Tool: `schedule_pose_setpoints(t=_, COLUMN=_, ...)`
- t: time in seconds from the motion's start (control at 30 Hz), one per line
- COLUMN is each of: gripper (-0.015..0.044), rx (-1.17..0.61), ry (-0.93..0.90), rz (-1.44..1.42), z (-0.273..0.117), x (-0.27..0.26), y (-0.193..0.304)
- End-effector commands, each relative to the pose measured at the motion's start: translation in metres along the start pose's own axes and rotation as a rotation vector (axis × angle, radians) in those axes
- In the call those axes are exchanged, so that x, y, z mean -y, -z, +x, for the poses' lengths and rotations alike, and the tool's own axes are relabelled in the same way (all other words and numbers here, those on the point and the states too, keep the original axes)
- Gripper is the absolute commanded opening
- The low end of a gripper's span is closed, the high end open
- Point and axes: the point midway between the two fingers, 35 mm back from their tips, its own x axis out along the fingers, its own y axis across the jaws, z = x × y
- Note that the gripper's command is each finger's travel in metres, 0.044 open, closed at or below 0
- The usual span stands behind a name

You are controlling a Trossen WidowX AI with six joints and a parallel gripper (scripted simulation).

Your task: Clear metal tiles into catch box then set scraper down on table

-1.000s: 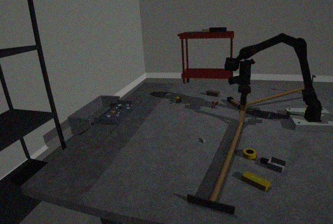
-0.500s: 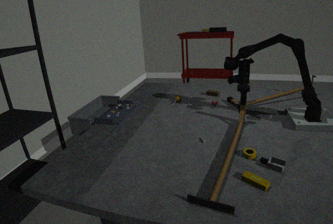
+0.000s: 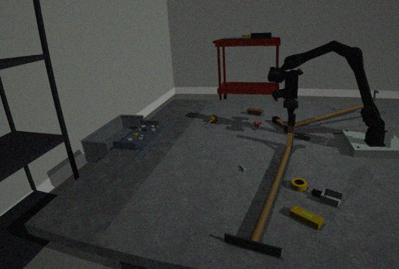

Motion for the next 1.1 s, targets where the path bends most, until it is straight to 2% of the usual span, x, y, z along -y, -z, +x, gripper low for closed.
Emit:
schedule_pose_setpoints(t=0.0, gripper=0.0000, rx=-0.001, ry=0.000, rz=-0.004, z=0.000, x=0.006, y=-0.002)
schedule_pose_setpoints(t=1.07, gripper=0.0000, rx=-0.001, ry=0.004, rz=-0.004, z=0.000, x=0.056, y=-0.005)
